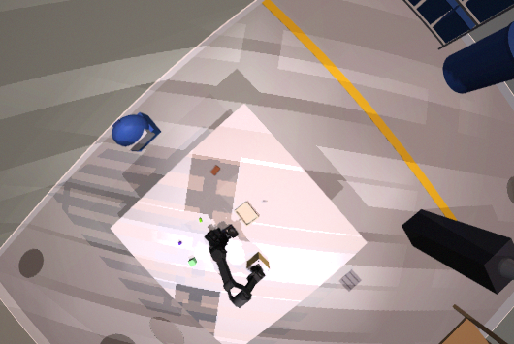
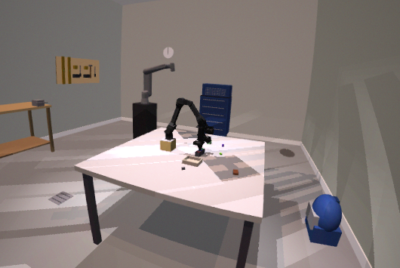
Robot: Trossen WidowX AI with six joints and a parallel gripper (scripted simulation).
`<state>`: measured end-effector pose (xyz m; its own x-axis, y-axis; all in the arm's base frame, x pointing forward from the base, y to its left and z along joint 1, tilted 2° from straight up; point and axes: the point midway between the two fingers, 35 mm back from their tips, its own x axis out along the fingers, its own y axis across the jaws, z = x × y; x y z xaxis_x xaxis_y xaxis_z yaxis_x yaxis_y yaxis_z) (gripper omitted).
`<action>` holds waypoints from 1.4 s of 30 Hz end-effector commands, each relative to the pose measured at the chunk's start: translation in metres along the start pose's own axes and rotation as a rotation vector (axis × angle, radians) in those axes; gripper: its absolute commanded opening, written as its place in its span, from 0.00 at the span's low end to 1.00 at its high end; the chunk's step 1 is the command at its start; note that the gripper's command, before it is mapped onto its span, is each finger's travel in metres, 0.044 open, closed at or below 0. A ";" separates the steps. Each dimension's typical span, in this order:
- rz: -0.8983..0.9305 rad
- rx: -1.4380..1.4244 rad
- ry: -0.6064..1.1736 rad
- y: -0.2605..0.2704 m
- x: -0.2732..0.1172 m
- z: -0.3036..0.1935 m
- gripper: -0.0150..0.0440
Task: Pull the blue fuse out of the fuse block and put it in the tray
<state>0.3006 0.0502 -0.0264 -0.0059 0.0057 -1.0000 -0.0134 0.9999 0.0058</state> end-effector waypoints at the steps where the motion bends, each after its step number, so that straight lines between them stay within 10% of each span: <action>1: 0.001 0.000 0.002 0.000 -0.002 0.000 0.25; 42: 0.004 0.001 0.002 0.000 -0.022 0.000 0.25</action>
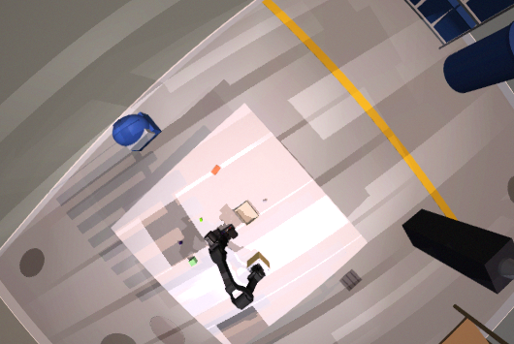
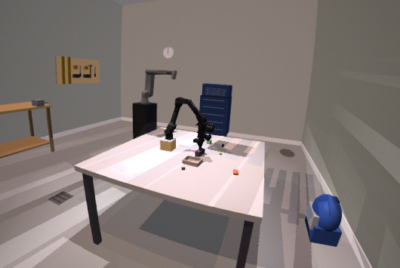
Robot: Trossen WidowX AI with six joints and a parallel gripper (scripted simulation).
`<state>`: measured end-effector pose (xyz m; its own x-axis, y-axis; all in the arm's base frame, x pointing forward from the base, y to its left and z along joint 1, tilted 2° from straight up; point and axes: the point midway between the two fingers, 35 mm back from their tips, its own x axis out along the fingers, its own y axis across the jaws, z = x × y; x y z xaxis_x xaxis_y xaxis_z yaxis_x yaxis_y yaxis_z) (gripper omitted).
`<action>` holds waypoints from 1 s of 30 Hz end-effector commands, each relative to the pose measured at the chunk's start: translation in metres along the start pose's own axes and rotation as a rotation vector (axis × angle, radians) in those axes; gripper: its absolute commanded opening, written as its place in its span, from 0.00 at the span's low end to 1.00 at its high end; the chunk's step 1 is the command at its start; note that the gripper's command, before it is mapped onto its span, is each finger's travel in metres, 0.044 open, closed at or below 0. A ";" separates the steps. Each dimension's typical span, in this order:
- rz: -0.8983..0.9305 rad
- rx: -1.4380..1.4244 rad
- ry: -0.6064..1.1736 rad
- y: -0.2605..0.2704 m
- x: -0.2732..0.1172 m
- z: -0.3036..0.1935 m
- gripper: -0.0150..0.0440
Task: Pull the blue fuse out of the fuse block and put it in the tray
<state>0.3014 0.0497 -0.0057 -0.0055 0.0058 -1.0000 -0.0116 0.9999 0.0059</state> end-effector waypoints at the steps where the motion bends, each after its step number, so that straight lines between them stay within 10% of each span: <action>1: 0.004 0.000 0.003 0.001 -0.002 -0.001 0.25; 30: 0.006 0.000 0.003 0.000 -0.024 -0.001 0.25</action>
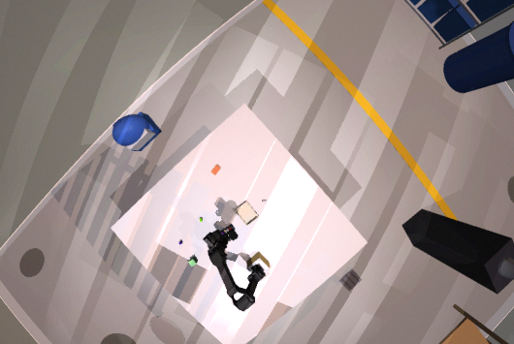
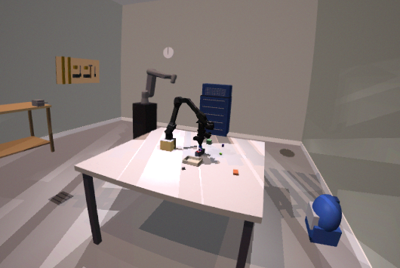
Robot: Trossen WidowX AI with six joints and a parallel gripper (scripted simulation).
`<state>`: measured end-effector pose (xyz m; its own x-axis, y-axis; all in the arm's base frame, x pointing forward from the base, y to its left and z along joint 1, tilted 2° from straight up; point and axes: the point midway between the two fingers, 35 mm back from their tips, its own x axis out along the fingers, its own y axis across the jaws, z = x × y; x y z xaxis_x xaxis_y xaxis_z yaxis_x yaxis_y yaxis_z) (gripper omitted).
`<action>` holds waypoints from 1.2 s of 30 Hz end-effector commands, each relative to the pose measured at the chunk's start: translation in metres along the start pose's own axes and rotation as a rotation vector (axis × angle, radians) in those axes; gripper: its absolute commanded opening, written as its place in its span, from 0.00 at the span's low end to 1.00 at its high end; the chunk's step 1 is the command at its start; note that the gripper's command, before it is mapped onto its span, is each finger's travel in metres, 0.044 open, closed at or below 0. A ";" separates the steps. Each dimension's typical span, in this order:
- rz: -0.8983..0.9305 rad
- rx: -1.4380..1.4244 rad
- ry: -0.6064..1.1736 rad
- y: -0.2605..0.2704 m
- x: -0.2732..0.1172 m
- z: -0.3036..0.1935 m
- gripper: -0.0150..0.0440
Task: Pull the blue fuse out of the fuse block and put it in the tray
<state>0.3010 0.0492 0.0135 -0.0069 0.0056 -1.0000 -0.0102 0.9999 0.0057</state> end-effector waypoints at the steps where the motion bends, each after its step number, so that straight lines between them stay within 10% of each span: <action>1: 0.006 -0.001 0.001 0.001 -0.007 0.000 0.25; 36: -0.007 -0.001 -0.001 -0.151 -0.017 0.028 0.25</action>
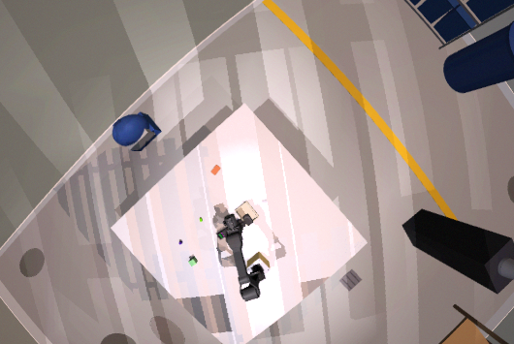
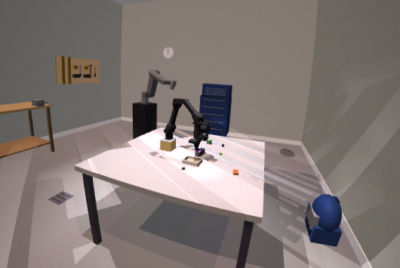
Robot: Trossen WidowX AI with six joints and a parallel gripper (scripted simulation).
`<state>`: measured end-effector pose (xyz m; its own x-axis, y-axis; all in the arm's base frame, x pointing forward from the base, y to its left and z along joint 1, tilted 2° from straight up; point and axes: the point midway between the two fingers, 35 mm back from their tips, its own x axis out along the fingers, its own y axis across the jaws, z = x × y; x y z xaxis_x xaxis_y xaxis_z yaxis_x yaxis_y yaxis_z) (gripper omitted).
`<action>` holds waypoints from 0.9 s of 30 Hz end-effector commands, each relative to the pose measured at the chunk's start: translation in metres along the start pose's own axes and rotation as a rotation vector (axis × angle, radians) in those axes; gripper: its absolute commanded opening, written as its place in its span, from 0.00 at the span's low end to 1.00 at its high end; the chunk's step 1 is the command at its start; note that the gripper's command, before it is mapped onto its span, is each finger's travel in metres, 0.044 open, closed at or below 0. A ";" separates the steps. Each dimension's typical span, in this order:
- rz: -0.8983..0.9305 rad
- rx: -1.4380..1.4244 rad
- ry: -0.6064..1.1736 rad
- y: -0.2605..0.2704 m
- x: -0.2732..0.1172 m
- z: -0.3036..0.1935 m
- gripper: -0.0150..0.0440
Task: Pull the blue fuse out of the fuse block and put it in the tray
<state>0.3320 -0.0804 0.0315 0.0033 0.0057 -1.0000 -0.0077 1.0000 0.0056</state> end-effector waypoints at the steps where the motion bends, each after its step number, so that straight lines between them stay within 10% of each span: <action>1: -0.007 -0.003 0.009 -0.027 0.002 -0.002 0.25; 27: -0.009 -0.003 0.010 -0.056 0.028 -0.005 0.25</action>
<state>0.3289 -0.1357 0.0106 0.0023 -0.0014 -1.0000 -0.0067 1.0000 -0.0014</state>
